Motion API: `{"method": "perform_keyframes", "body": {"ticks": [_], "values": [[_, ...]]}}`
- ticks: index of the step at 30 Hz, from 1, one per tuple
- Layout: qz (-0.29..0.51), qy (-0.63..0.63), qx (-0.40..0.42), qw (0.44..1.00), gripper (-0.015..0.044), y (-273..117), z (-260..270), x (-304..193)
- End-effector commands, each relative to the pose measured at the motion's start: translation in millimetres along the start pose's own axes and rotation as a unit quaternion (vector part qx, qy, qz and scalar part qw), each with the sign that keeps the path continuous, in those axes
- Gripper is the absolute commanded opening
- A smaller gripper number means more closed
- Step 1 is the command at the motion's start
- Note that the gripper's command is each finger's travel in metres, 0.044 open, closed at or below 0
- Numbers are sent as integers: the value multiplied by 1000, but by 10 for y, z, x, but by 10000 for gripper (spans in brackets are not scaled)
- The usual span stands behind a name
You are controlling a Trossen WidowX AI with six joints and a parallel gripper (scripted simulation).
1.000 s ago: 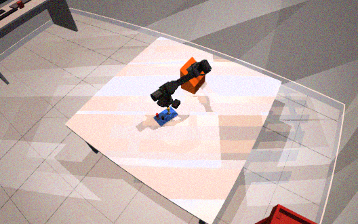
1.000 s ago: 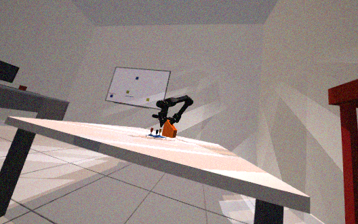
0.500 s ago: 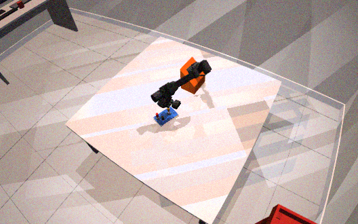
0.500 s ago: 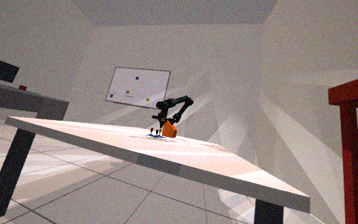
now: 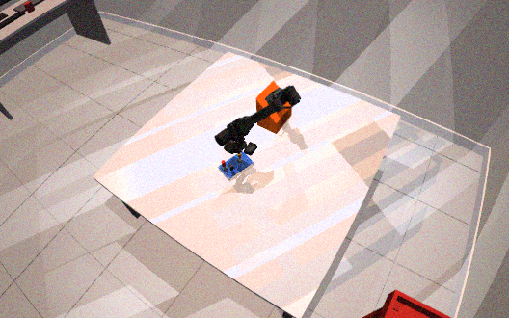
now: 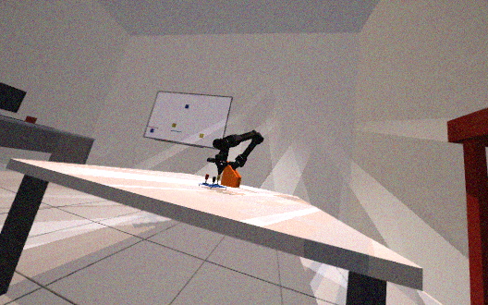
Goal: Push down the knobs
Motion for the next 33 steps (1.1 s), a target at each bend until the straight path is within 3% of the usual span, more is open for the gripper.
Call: {"method": "perform_keyframes", "body": {"ticks": [1, 33], "values": [[0, 2, 2, 1000, 0, 18, 3, -6], [0, 2, 2, 1000, 0, 71, 4, -6]]}}
Point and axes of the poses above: the point midway between the two fingers, 35 mm back from their tips, its own y axis out along the fingers, its own z axis across the jaws, x = y × z, the point moved 2 cm from there along -y, back along the fingers, and after that the axes turned 12 degrees about -y, right-handed, at the moved point
